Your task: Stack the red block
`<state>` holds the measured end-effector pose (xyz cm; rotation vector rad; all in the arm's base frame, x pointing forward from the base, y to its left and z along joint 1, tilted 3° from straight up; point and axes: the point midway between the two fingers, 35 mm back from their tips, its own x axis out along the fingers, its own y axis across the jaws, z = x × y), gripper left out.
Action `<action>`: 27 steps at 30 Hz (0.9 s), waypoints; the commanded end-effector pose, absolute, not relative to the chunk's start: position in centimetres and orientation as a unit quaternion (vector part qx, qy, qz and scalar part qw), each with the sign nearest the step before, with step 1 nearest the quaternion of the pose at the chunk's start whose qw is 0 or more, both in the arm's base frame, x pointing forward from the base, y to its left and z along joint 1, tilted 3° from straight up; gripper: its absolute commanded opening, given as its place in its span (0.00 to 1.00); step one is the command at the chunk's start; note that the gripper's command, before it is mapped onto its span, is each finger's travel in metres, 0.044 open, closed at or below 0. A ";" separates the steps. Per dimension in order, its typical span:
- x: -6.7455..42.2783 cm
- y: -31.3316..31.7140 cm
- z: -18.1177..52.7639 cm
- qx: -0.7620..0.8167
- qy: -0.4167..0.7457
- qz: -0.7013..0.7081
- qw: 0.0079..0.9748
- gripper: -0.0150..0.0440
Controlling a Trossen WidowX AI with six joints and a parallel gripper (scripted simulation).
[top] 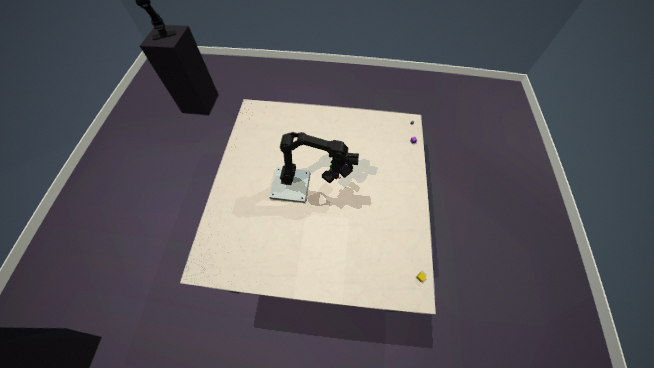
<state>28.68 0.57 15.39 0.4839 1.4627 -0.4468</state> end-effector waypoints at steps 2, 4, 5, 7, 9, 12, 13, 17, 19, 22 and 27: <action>28.3 2.7 15.6 0.213 0.653 -0.200 0.698 0.25; 28.2 3.7 15.6 0.213 0.653 -0.200 0.699 0.25; 28.1 4.2 15.6 0.214 0.653 -0.200 0.698 0.25; 28.0 5.1 15.6 0.217 0.653 -0.200 0.698 0.25; 27.8 6.1 15.6 0.220 0.652 -0.201 0.697 0.25; 27.5 7.5 15.6 0.223 0.652 -0.201 0.696 0.25; 27.3 8.0 15.6 0.225 0.652 -0.201 0.696 0.25; 26.7 9.8 15.7 0.230 0.651 -0.202 0.694 0.25; 26.4 10.7 15.7 0.232 0.651 -0.203 0.693 0.25; 25.8 12.0 15.7 0.236 0.651 -0.203 0.692 0.25; 25.3 12.5 15.6 0.238 0.651 -0.203 0.691 0.25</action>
